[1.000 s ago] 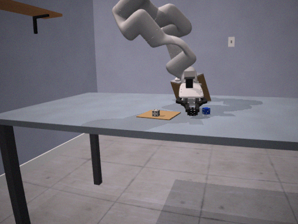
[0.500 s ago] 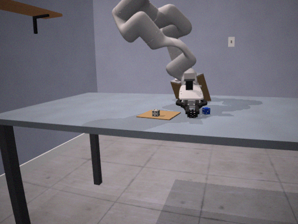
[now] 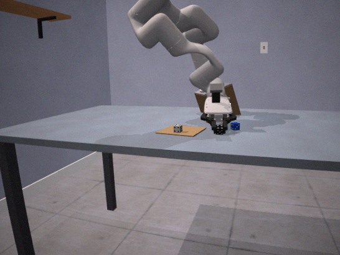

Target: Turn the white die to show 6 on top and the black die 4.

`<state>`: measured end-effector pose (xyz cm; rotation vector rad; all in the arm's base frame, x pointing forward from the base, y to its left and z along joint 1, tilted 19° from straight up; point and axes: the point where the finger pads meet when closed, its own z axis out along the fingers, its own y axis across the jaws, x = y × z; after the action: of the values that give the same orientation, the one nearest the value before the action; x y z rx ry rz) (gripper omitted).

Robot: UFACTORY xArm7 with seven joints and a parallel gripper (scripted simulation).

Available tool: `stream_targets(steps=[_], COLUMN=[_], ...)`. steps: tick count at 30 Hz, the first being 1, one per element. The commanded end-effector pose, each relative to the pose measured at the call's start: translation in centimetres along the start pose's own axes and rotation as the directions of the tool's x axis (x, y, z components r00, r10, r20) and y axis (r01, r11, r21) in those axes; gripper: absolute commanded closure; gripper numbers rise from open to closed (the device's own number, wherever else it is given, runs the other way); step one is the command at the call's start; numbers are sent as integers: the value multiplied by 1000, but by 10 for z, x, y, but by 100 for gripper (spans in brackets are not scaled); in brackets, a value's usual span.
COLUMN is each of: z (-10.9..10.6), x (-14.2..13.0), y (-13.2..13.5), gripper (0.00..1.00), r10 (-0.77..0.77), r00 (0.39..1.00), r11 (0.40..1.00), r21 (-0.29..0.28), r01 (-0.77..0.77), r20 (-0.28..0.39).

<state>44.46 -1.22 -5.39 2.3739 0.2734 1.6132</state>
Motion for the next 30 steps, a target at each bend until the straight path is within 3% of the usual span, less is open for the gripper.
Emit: stream_targets(steps=[1,23,27,30], z=[0,0,0,0], x=[1,1,1,1], y=[-1,-1,-1,-1], gripper=[79,79,71,71], r10=[0,0,0,0], r00=[1000,1000,1000,1000], r11=[1000,1000,1000,1000], r21=[1,1,1,1], r01=[0,0,0,0], r20=[-2,-2,-2,-2])
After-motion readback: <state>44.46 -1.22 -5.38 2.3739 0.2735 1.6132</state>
